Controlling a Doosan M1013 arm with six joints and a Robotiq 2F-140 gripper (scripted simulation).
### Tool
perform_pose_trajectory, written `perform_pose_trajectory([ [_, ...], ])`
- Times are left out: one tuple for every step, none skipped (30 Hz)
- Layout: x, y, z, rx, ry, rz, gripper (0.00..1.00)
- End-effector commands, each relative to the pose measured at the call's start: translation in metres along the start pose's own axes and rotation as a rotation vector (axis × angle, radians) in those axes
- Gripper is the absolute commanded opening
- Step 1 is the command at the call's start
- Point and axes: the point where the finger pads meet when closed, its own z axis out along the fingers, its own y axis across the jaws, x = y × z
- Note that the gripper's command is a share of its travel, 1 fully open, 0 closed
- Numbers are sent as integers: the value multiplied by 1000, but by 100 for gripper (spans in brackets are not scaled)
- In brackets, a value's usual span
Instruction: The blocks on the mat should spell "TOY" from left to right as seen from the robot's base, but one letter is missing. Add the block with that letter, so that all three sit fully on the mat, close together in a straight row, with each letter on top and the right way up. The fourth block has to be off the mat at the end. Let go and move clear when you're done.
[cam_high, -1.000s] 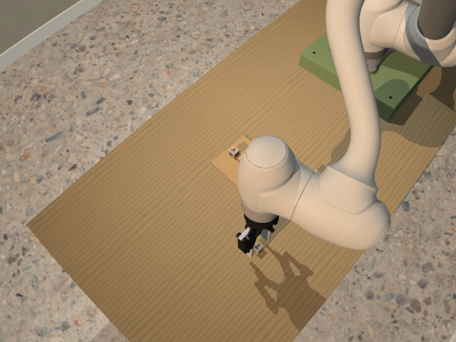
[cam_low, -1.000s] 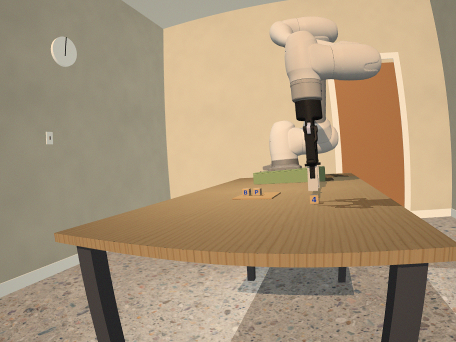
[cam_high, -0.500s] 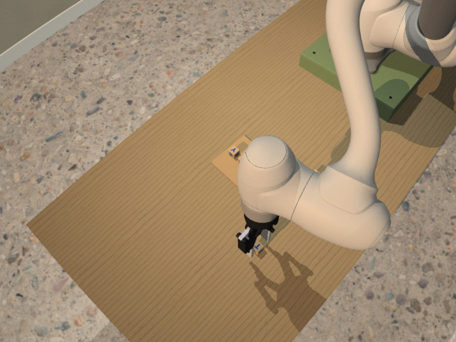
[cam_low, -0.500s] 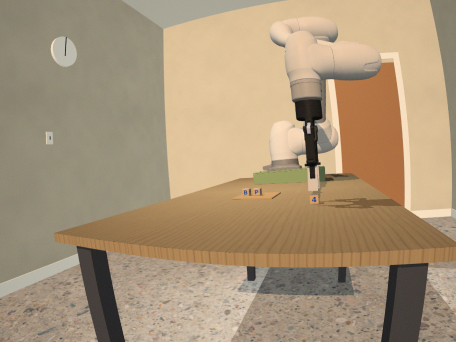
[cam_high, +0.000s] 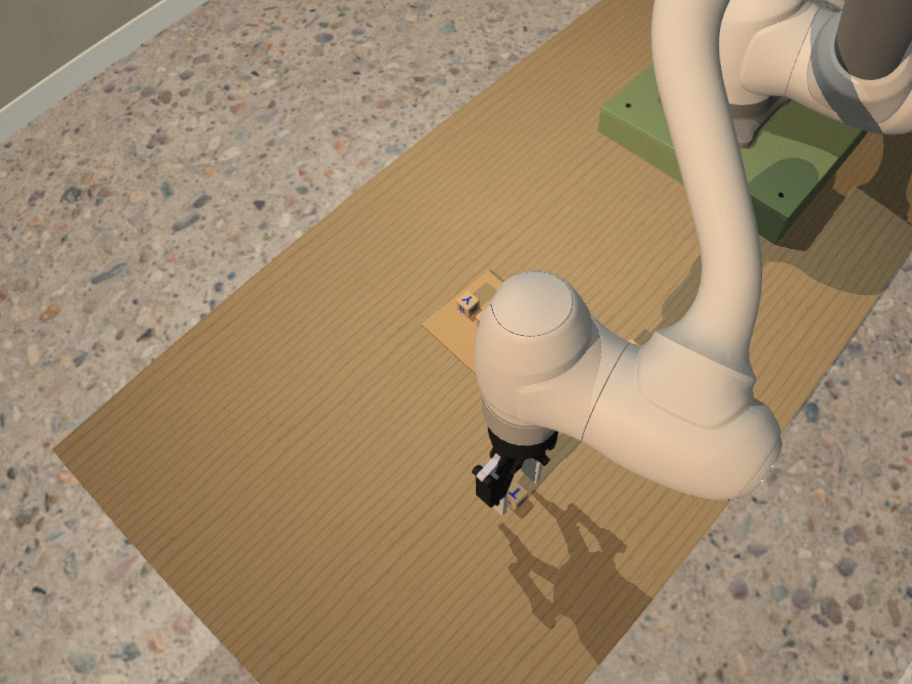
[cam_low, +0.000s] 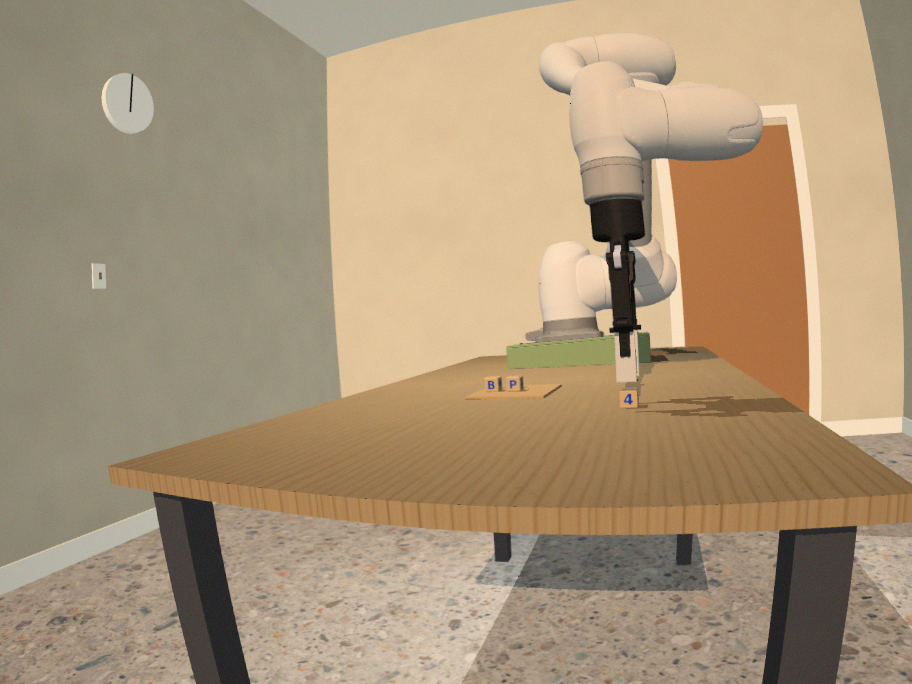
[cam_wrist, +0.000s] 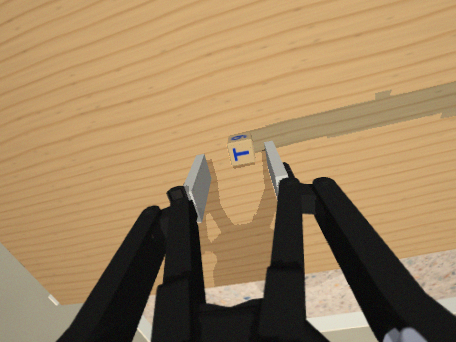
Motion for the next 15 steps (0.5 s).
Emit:
perform_pose_trajectory([
  [1,5,5,-7,2,-2,37],
  [1,5,5,-7,2,-2,37],
  [1,5,5,-7,2,-2,37],
  [1,5,5,-7,2,-2,37],
  [1,5,5,-7,2,-2,37],
  [1,5,5,-7,2,-2,37],
  [1,5,5,-7,2,-2,37],
  [1,5,5,-7,2,-2,37],
  [1,5,5,-7,2,-2,37],
  [1,5,5,-7,2,-2,37],
  [1,5,5,-7,2,-2,37],
  [1,5,5,-7,2,-2,37],
  [1,6,5,-7,2,-2,37],
  [1,6,5,-7,2,-2,37],
  [1,7,5,-7,2,-2,37],
])
